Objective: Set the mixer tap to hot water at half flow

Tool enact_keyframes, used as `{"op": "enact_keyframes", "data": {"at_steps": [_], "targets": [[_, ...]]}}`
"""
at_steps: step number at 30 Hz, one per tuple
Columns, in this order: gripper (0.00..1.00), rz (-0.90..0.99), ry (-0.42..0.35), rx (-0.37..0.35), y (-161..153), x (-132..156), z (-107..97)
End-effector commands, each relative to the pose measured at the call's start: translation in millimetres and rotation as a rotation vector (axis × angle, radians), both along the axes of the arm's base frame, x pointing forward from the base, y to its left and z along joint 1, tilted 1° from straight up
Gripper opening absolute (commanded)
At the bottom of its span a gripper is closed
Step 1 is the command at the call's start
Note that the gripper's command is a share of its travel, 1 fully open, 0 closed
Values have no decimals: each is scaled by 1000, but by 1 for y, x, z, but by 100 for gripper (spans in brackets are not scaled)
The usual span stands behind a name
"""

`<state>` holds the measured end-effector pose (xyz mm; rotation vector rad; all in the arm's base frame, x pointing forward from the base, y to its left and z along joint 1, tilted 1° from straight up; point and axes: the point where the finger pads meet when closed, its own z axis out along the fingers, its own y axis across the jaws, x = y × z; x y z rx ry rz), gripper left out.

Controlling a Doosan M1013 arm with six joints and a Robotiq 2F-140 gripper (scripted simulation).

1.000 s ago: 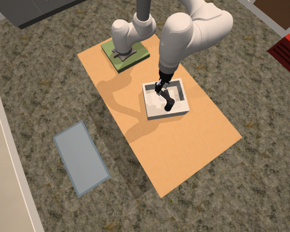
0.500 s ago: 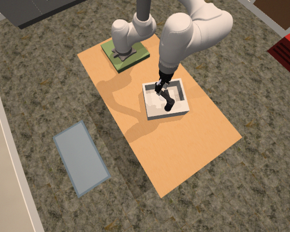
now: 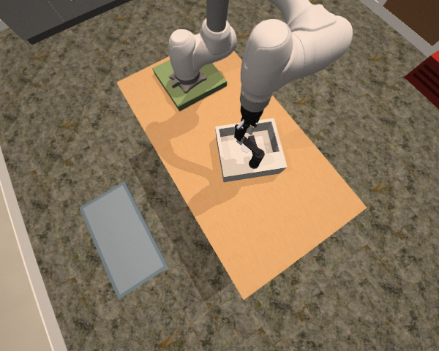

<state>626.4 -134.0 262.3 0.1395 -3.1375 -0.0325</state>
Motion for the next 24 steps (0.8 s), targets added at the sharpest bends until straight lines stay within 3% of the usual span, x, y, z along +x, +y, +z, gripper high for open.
{"op": "enact_keyframes", "data": {"at_steps": [1,24], "targets": [[39,0,0,0,0,0,0],[39,0,0,0,0,0,-3]]}}
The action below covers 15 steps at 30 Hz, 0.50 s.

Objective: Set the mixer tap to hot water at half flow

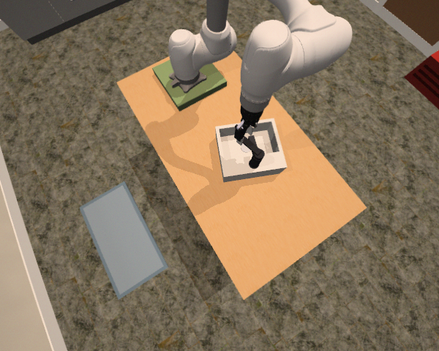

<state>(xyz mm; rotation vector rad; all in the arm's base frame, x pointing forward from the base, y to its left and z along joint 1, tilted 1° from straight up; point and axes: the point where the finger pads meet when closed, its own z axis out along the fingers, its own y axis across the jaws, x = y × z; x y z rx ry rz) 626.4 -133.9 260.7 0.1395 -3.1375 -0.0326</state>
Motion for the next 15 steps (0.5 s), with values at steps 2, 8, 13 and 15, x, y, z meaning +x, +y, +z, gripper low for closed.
{"op": "enact_keyframes", "data": {"at_steps": [2,8,13,15], "targets": [[39,0,0,0,0,0,-2],[39,0,0,0,0,0,-6],[39,0,0,0,0,0,-12],[39,0,0,0,0,0,-15]]}}
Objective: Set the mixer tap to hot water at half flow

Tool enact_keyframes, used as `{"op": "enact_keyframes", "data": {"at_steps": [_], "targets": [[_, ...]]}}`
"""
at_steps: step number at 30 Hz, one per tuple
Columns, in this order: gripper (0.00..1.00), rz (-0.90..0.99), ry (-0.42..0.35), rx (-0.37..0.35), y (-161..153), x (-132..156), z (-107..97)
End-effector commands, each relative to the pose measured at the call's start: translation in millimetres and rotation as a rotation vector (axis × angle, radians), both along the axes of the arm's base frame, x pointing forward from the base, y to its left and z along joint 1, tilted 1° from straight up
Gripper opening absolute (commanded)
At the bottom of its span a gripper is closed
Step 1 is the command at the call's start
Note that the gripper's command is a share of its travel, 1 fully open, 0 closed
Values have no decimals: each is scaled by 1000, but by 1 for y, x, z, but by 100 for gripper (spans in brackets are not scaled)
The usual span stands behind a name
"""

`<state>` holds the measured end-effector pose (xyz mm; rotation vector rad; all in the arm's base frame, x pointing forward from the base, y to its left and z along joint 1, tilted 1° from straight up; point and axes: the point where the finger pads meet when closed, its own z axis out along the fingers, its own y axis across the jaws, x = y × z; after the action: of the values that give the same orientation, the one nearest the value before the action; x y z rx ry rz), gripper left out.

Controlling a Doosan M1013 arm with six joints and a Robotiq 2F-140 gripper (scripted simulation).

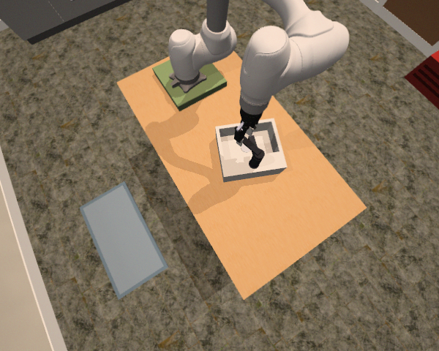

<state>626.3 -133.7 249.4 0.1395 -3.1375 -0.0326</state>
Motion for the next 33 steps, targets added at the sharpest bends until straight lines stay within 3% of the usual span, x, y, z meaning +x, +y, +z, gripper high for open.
{"op": "enact_keyframes", "data": {"at_steps": [1,33], "targets": [[39,0,0,0,0,0,-5],[39,0,0,0,1,0,-34]]}}
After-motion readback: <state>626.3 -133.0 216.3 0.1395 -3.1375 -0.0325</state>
